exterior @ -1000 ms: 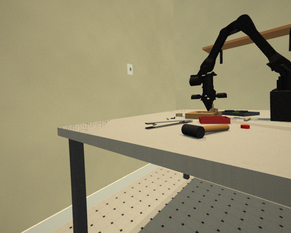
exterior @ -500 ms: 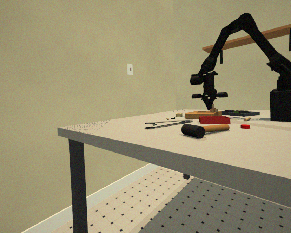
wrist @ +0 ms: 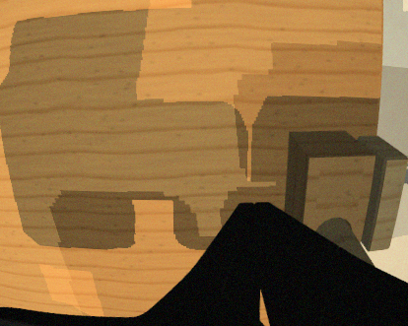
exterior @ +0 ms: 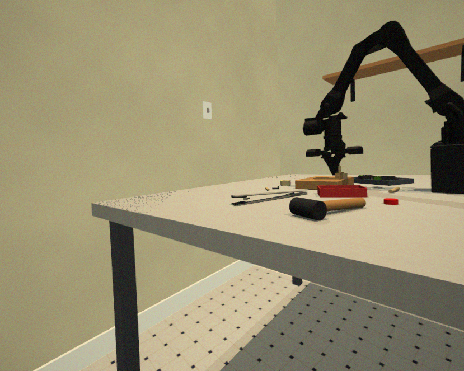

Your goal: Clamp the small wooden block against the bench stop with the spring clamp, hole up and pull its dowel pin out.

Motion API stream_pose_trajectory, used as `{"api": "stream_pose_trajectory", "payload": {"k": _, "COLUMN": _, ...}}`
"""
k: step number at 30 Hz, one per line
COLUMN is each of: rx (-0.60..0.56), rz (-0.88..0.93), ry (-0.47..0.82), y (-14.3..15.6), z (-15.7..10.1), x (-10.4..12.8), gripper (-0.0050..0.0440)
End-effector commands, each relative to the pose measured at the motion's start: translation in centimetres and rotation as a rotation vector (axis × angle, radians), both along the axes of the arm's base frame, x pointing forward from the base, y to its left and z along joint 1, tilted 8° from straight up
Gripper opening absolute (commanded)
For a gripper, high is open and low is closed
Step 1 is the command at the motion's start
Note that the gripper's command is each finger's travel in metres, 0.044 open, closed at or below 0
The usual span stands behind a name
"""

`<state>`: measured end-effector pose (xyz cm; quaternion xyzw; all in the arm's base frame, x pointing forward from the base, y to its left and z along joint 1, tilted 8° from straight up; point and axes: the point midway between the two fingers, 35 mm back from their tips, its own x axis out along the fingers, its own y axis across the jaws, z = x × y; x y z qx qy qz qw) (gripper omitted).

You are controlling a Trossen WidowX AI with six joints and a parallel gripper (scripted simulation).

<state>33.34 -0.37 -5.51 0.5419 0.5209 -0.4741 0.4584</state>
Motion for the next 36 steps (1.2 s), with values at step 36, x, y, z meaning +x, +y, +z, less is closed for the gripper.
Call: {"api": "stream_pose_trajectory", "payload": {"k": 36, "rx": 0.001, "rz": 0.000, "ry": -0.006, "y": -0.8, "z": 5.3, "x": 0.7, "gripper": 0.0000}}
